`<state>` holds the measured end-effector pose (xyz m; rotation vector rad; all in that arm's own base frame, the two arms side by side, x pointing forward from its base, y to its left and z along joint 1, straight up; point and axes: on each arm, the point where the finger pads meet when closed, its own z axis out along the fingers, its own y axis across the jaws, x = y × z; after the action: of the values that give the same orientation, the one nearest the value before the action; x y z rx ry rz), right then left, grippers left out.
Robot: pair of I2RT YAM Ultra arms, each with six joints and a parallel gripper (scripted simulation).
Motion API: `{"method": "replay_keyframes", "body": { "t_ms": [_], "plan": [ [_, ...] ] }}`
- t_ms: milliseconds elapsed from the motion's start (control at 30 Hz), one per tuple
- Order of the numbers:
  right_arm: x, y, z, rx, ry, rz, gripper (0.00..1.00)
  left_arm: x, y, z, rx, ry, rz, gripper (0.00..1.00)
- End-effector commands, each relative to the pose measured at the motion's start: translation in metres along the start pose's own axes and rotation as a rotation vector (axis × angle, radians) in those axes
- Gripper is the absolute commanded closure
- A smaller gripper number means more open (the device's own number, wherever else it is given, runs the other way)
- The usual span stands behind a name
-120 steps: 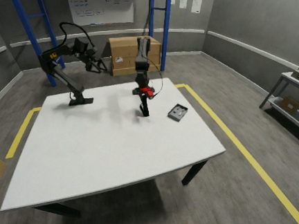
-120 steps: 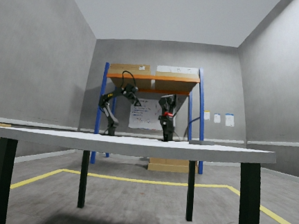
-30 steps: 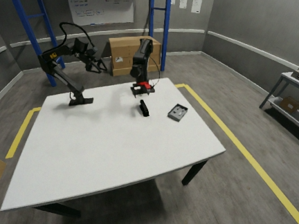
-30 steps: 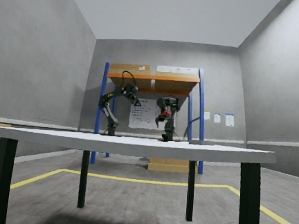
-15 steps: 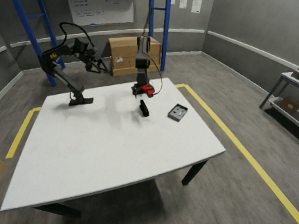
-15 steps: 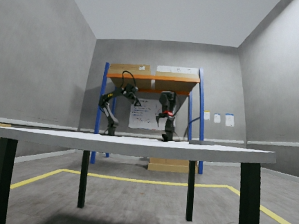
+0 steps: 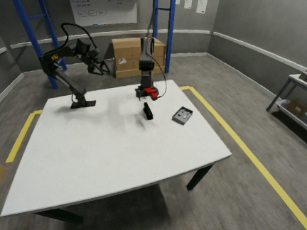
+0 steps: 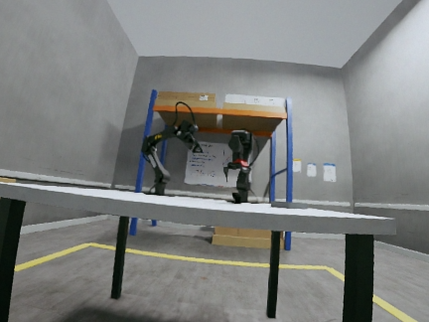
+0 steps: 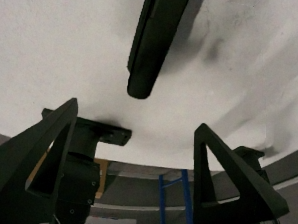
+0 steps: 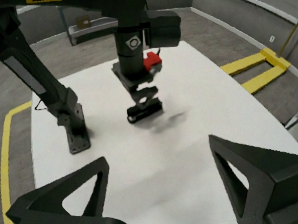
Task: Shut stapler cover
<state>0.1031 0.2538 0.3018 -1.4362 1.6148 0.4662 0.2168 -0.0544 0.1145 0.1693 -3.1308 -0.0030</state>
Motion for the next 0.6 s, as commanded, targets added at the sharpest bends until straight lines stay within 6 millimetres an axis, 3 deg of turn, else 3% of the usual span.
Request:
{"method": "replay_keyframes", "body": {
  "t_ms": [0,267,300,400,467,567],
  "plan": [
    [-0.011,-0.004,-0.011,0.013,-0.044,0.004,0.0,-0.006,-0.001,-0.01,0.01,-0.025,0.0,0.0],
    [-0.011,-0.004,-0.011,0.013,-0.044,0.004,0.0,-0.006,-0.001,-0.01,0.01,-0.025,0.0,0.0],
    [-0.019,-0.006,-0.017,0.021,-0.078,0.017,0.0,-0.004,0.001,-0.012,0.004,-0.026,0.01,0.0],
    [-0.025,-0.014,-0.01,0.041,-0.101,0.051,0.0,-0.02,-0.002,-0.011,-0.002,-0.124,0.069,0.0],
    [-0.033,-0.028,-0.008,0.082,-0.136,0.095,0.0,-0.027,-0.002,-0.012,-0.012,-0.206,0.128,0.0],
    [-0.036,-0.066,-0.001,0.189,-0.159,0.18,0.0,-0.029,-0.002,-0.017,-0.014,-0.338,0.218,0.0]
  ]
}}
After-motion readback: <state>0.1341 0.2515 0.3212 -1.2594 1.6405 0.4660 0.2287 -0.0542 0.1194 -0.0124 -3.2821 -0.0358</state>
